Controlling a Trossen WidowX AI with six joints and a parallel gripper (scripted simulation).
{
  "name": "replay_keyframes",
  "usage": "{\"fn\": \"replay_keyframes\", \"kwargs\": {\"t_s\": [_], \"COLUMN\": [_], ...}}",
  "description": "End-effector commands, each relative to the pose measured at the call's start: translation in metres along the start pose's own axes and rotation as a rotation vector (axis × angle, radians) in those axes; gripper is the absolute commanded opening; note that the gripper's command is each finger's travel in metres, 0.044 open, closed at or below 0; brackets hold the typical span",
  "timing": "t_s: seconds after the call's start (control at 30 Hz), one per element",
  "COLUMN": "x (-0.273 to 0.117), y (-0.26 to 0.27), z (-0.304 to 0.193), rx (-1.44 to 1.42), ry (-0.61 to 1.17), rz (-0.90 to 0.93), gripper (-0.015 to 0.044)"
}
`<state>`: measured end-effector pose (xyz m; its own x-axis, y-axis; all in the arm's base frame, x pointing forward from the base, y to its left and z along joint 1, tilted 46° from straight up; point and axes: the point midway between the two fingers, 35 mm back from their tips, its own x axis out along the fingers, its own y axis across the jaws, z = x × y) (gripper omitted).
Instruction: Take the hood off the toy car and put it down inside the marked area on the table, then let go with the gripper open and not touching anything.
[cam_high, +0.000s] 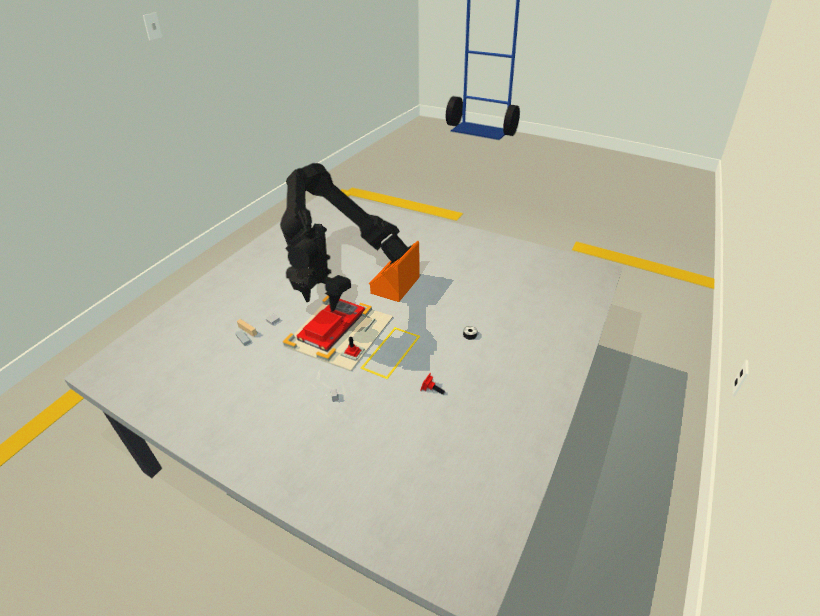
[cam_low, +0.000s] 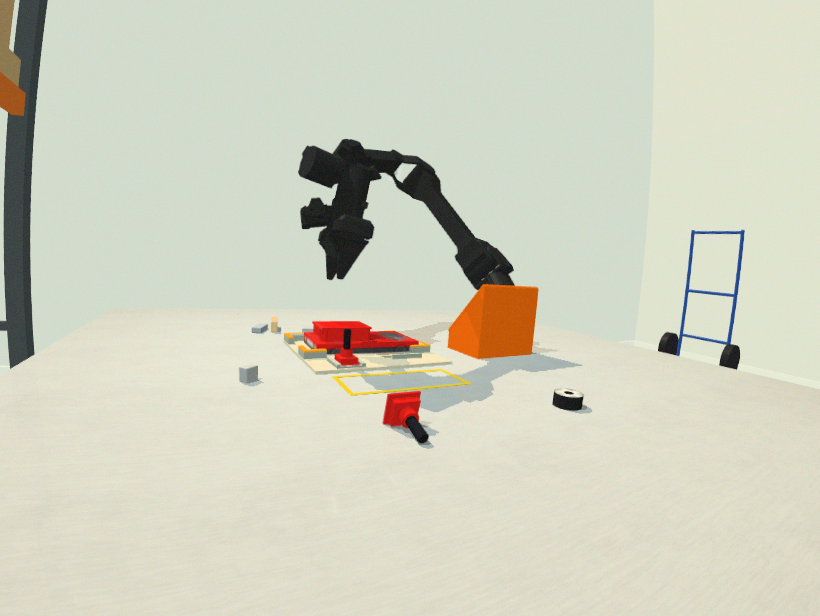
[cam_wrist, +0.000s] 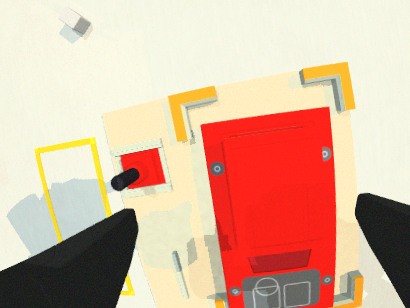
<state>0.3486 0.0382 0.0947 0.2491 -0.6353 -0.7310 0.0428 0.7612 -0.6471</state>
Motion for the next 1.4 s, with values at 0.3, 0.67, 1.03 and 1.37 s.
{"fn": "replay_keyframes", "kwargs": {"t_s": [0.3,0.67,1.03,1.37], "x": [0.025,0.032,0.04,0.047], "y": [-0.03,-0.03,-0.029,-0.03], "z": [-0.023,-0.023,-0.024,-0.025], "rx": [-0.094,-0.094,-0.094,-0.094], "ry": [0.159,0.159,0.159,0.159], "rz": [-0.07,-0.07,-0.07,-0.07], "gripper": [0.044,0.044,0.044,0.044]}}
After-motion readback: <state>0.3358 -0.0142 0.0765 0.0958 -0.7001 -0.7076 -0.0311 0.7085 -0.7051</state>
